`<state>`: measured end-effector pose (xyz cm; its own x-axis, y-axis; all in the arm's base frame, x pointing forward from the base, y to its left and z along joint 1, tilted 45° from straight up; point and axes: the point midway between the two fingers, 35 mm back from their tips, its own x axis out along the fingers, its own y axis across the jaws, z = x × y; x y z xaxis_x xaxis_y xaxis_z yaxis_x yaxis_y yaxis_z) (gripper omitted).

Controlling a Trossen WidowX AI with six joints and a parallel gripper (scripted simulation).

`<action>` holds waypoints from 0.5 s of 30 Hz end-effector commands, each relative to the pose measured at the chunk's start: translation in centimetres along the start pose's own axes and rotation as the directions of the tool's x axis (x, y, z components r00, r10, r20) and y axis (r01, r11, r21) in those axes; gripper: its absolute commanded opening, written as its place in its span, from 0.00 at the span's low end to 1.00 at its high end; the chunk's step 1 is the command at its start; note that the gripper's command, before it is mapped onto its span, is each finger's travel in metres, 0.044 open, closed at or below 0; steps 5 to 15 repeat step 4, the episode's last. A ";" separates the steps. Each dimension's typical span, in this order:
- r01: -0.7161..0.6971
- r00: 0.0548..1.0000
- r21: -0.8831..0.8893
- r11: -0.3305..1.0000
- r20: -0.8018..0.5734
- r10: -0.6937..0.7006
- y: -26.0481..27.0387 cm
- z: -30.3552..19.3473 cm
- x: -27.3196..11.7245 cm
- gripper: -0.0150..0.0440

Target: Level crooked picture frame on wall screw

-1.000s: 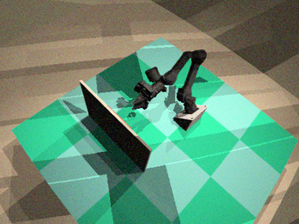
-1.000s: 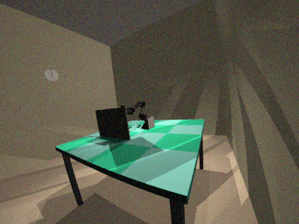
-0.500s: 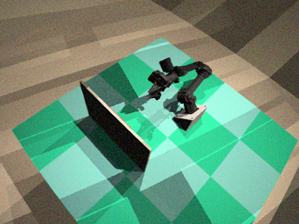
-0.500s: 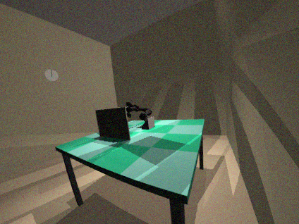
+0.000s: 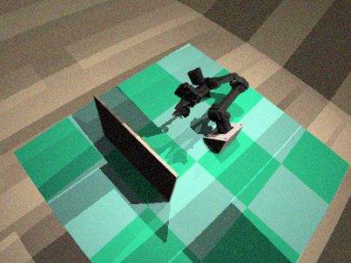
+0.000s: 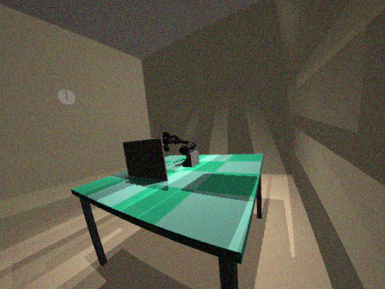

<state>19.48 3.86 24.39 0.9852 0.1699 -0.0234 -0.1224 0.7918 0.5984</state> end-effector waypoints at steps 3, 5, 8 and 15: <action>0.001 1.000 -0.005 1.000 0.006 -0.001 0.0 0.1 -0.1 0.69; 0.001 1.000 -0.005 1.000 0.006 -0.001 0.0 0.1 -0.1 0.69; 0.001 1.000 -0.005 1.000 0.006 -0.001 0.0 0.1 -0.1 0.69; 0.001 1.000 -0.005 1.000 0.006 -0.001 0.0 0.1 -0.1 0.69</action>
